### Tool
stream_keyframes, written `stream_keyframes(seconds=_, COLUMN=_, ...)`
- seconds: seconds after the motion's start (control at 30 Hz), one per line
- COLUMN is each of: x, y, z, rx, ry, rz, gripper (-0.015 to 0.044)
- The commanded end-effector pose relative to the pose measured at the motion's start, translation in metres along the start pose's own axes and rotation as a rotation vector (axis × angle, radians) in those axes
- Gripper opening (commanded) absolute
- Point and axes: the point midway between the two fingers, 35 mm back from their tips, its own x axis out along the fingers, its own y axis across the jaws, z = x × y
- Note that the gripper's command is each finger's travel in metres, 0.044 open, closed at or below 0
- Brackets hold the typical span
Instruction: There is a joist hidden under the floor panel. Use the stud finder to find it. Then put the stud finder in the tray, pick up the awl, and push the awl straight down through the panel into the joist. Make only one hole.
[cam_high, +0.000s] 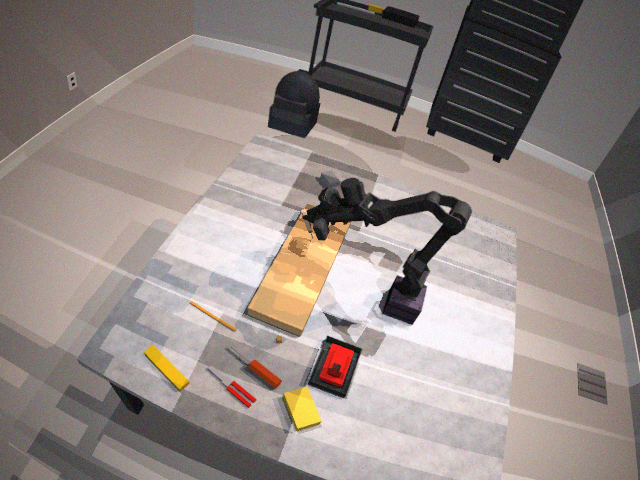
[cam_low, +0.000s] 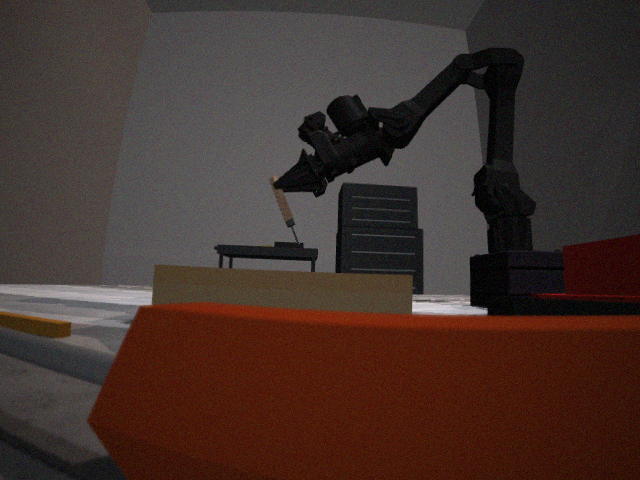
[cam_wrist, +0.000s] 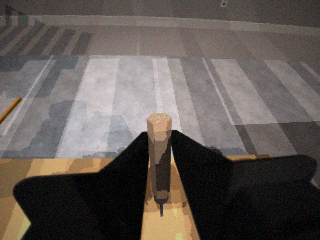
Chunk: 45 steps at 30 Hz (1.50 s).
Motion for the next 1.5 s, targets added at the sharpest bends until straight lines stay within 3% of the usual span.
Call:
stream_keyframes(seconds=0.0, x=0.001, y=0.015, z=0.004, rx=0.002, ry=-0.021, rz=-0.009, gripper=0.0)
stream_keyframes(seconds=0.93, x=-0.016, y=0.123, z=0.002, rx=0.057, ry=-0.151, rz=-0.023, gripper=0.0)
stream_keyframes(seconds=1.47, x=-0.013, y=0.126, z=-0.004, rx=0.06, ry=-0.154, rz=-0.023, gripper=0.0)
